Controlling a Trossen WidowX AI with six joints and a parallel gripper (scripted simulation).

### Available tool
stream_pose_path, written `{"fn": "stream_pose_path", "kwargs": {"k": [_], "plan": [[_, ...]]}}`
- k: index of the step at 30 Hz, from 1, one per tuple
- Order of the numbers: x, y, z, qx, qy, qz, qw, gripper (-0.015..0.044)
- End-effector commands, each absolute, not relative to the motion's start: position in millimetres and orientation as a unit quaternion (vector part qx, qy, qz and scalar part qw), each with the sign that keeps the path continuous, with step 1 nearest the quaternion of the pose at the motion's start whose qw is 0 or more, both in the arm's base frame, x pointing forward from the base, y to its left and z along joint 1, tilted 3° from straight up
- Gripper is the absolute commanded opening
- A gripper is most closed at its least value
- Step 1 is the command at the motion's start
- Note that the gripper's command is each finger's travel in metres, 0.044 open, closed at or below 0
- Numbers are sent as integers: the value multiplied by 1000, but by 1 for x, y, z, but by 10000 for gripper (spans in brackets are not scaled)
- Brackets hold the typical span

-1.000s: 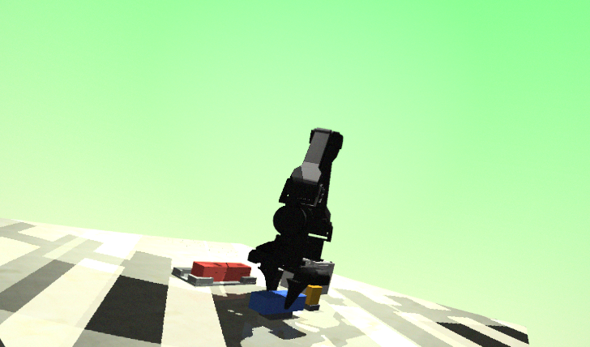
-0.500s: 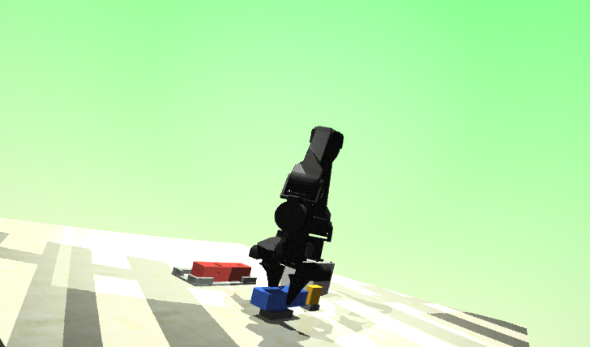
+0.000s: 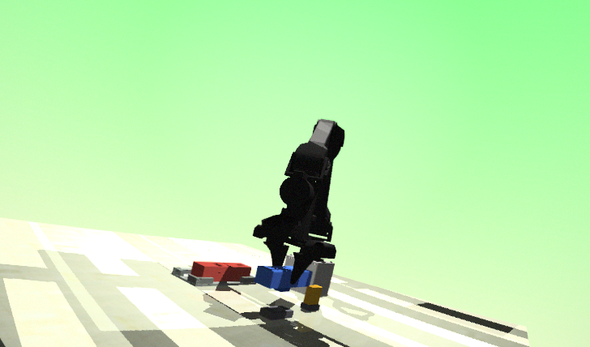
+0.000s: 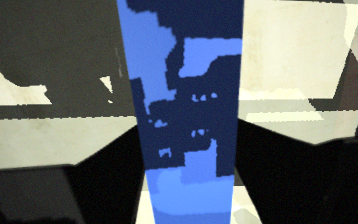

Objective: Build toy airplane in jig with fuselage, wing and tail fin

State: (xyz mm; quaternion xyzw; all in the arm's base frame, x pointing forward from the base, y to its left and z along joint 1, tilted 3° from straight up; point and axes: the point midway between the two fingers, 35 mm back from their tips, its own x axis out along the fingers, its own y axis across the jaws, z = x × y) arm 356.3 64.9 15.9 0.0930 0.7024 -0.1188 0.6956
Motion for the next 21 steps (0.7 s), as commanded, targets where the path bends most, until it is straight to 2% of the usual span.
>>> {"fn": "stream_pose_path", "kwargs": {"k": [1, 21], "plan": [[359, 66, 33, 96, 697, -118, 700, 0], [353, 65, 86, 97, 697, -117, 701, 0]]}}
